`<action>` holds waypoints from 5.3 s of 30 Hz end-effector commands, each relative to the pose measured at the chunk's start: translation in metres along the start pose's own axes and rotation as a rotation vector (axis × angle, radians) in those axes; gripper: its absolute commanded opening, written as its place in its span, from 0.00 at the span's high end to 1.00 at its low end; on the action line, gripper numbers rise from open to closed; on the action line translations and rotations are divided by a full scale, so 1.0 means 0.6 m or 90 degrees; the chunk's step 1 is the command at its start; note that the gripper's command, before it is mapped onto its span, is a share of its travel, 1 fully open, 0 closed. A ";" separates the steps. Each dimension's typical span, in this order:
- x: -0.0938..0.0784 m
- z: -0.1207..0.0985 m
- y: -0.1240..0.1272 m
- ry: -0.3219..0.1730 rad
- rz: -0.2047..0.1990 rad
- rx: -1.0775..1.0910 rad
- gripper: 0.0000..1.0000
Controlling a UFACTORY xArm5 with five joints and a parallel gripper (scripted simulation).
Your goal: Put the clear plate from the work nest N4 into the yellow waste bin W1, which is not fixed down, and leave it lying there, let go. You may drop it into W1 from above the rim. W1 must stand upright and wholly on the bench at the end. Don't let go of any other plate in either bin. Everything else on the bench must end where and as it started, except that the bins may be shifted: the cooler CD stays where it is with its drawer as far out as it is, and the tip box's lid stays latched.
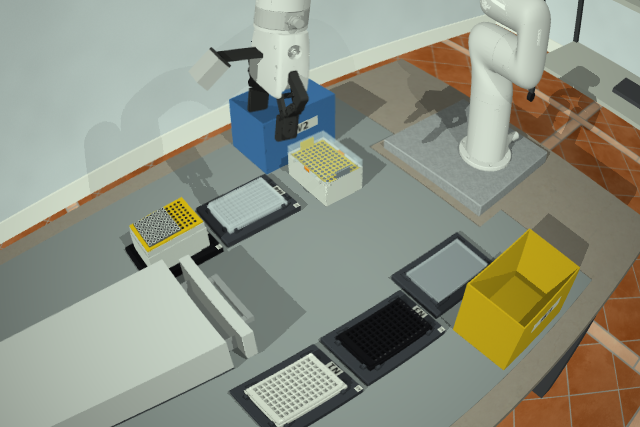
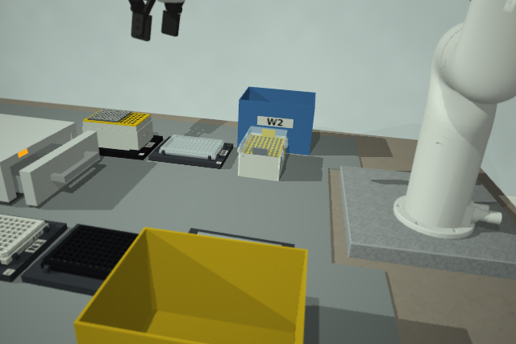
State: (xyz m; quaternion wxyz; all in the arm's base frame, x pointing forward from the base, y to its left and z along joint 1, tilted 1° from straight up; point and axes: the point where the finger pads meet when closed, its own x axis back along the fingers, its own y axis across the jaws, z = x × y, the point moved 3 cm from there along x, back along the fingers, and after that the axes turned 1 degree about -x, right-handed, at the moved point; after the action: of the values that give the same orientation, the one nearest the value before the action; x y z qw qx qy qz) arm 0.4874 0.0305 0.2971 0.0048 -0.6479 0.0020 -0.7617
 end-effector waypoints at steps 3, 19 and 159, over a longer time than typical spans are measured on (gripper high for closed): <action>0.003 -0.029 0.013 -0.044 -0.004 -0.006 0.00; -0.014 -0.091 -0.024 -0.092 0.002 0.094 0.00; -0.321 -0.030 0.236 -0.090 -0.003 0.086 0.00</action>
State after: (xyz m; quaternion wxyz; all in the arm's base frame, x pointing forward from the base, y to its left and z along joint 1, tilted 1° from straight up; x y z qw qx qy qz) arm 0.5001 -0.1090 0.1065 0.0474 -0.6992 -0.0510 -0.7115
